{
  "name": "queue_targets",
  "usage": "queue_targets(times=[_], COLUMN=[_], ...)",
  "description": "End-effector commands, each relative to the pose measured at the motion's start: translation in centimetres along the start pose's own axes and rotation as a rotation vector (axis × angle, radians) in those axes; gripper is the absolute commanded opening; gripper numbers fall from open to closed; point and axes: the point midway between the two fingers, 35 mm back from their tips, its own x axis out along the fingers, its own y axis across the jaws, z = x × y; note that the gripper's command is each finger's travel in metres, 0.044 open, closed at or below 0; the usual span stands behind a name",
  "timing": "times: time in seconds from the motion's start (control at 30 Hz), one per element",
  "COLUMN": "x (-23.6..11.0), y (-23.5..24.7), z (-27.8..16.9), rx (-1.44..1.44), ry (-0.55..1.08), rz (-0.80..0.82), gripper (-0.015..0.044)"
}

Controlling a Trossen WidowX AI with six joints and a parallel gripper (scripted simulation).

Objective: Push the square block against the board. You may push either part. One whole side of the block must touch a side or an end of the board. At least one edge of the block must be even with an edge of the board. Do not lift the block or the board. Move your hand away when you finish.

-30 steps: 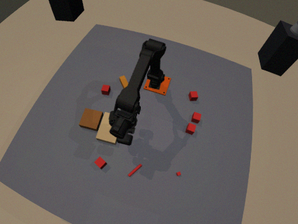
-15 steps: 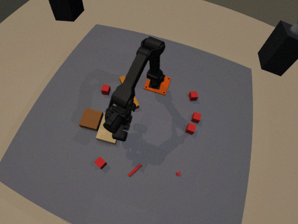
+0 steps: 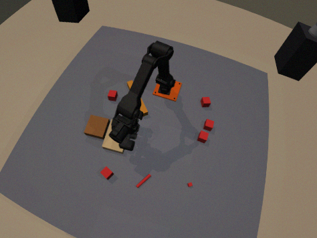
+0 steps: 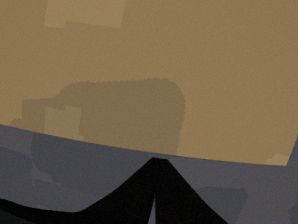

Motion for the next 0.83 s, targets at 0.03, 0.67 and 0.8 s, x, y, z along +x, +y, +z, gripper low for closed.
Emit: queue_targets(times=[0.03,0.67,0.8], x=[0.1,0.0,0.0], y=[0.2,0.3,0.3], z=[0.9,2.7,2.1], rx=[-0.002,-0.002,-0.002], ry=[-0.003,-0.005,-0.004], rz=[0.002,0.002,0.002], gripper=[0.0,0.0,0.0])
